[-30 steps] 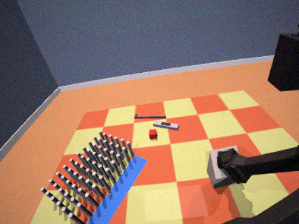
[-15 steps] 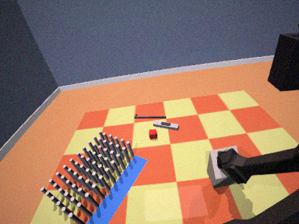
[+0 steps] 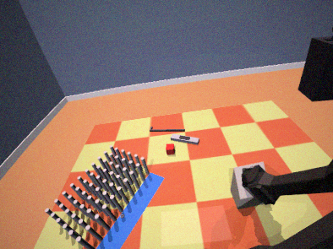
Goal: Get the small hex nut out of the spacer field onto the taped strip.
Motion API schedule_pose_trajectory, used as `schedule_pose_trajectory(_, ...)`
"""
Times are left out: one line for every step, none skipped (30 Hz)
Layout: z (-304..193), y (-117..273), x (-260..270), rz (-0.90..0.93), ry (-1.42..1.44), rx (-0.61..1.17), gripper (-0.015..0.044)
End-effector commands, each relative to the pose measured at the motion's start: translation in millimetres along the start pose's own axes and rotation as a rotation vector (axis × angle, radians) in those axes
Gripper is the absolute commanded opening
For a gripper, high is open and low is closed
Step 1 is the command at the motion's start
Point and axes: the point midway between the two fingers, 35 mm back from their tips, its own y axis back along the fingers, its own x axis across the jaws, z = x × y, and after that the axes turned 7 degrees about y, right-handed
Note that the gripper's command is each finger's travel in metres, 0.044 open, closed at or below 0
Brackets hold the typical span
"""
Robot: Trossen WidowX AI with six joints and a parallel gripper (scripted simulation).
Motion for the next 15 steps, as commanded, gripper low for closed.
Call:
schedule_pose_trajectory(7, -5, -2, -0.001, -0.012, -0.008, 0.0)
schedule_pose_trajectory(7, -6, -2, -0.001, -0.012, -0.008, 0.0)
schedule_pose_trajectory(8, -6, -2, -0.001, -0.012, -0.008, 0.0)
schedule_pose_trajectory(8, -7, -3, -0.001, -0.012, -0.007, 0.0)
schedule_pose_trajectory(9, -8, -3, -0.001, -0.012, -0.007, 0.0)
schedule_pose_trajectory(9, -8, -4, -0.001, -0.012, -0.007, 0.0)
schedule_pose_trajectory(10, -9, -4, -0.001, -0.012, -0.007, 0.0)
schedule_pose_trajectory(10, -10, -4, -0.001, -0.012, -0.007, 0.0)
schedule_pose_trajectory(11, -11, -5, -0.001, -0.013, -0.007, 0.0)
schedule_pose_trajectory(11, -11, -5, -0.001, -0.013, -0.006, 0.0)
schedule_pose_trajectory(12, -12, -5, -0.001, -0.013, -0.006, 0.0)
schedule_pose_trajectory(12, -13, -6, -0.001, -0.013, -0.006, 0.0)
schedule_pose_trajectory(13, -13, -6, -0.001, -0.013, -0.006, 0.0)
schedule_pose_trajectory(13, -14, -7, -0.001, -0.013, -0.006, 0.0)
schedule_pose_trajectory(13, -15, -7, -0.001, -0.013, -0.005, 0.0)
